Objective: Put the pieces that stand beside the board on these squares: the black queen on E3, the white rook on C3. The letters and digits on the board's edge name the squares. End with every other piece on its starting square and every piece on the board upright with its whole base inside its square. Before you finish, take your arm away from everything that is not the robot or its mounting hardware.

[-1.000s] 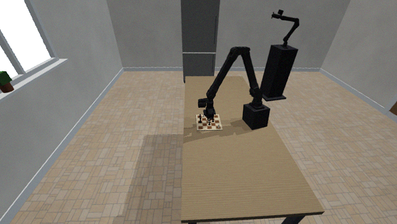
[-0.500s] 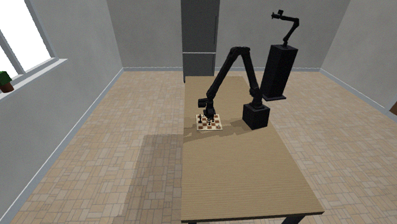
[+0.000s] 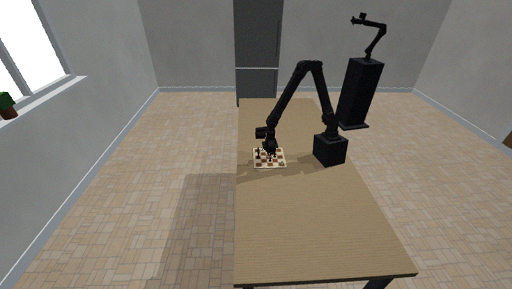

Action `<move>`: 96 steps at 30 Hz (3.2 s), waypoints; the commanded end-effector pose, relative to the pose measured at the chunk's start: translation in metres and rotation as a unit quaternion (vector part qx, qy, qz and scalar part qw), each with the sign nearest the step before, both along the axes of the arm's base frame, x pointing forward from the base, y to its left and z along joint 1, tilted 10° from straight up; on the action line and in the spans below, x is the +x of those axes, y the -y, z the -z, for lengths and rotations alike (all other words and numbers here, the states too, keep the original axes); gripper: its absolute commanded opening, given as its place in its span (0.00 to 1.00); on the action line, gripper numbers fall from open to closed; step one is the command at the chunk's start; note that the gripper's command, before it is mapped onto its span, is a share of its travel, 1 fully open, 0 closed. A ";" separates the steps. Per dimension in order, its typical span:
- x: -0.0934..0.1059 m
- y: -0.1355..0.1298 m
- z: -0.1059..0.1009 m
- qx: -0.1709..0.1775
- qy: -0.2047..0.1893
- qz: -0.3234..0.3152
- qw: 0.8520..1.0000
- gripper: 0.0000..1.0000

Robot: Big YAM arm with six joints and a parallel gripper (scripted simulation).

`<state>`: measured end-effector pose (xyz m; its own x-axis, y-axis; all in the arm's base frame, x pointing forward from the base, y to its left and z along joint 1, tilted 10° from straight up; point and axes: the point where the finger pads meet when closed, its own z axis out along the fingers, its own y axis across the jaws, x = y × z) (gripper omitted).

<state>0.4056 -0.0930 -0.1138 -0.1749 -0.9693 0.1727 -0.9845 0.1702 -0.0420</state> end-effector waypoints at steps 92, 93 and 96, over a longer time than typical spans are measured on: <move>0.025 -0.012 -0.075 -0.001 0.033 -0.004 0.999 0.36; 0.025 -0.012 -0.075 -0.001 0.033 -0.004 0.999 0.36; 0.025 -0.014 -0.086 -0.001 0.033 -0.004 0.999 0.36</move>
<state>0.4065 -0.0838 -0.0570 -0.1643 -0.9713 0.1719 -0.9861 0.1573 -0.0537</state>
